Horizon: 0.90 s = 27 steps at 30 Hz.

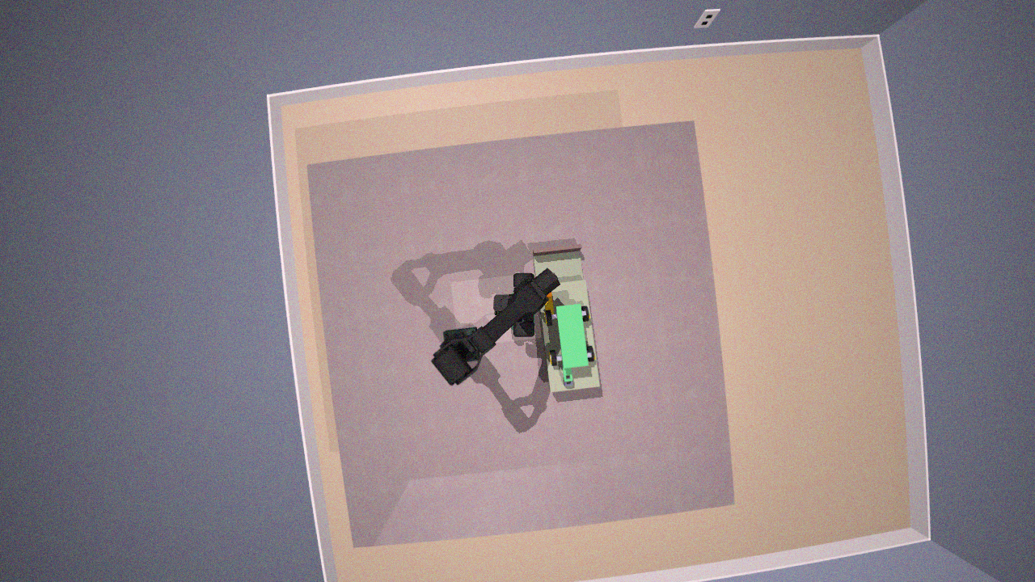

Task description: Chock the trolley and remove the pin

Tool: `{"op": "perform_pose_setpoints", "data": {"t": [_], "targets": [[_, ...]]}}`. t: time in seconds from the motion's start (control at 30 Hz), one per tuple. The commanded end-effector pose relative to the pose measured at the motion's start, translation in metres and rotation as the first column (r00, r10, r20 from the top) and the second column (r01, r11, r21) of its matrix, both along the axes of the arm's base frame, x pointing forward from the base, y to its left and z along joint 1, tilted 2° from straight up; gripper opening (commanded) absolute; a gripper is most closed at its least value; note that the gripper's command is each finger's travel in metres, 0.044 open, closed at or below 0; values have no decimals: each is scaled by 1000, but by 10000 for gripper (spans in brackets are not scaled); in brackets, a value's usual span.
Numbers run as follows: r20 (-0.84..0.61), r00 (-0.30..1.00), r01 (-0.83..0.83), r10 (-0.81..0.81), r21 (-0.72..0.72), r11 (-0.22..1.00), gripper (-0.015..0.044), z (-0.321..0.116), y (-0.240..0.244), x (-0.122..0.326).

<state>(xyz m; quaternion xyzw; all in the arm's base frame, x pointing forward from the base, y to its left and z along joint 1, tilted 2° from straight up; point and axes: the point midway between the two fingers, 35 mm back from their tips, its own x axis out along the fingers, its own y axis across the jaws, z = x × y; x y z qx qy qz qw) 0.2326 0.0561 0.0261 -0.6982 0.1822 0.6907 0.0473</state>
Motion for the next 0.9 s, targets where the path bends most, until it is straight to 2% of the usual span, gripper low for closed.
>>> {"op": "perform_pose_setpoints", "data": {"t": [0.0,0.13,0.33,0.57,0.7,0.87], "targets": [[0,1000,0,0,0,1000,242,0,0,0],[0,1000,0,0,0,1000,340,0,0,0],[0,1000,0,0,0,1000,340,1,0,0],[3,1000,3,-3,1,1000,340,26,0,-3],[3,1000,3,-3,1,1000,440,37,0,-4],[3,1000,3,-3,1,1000,440,51,0,-4]]}}
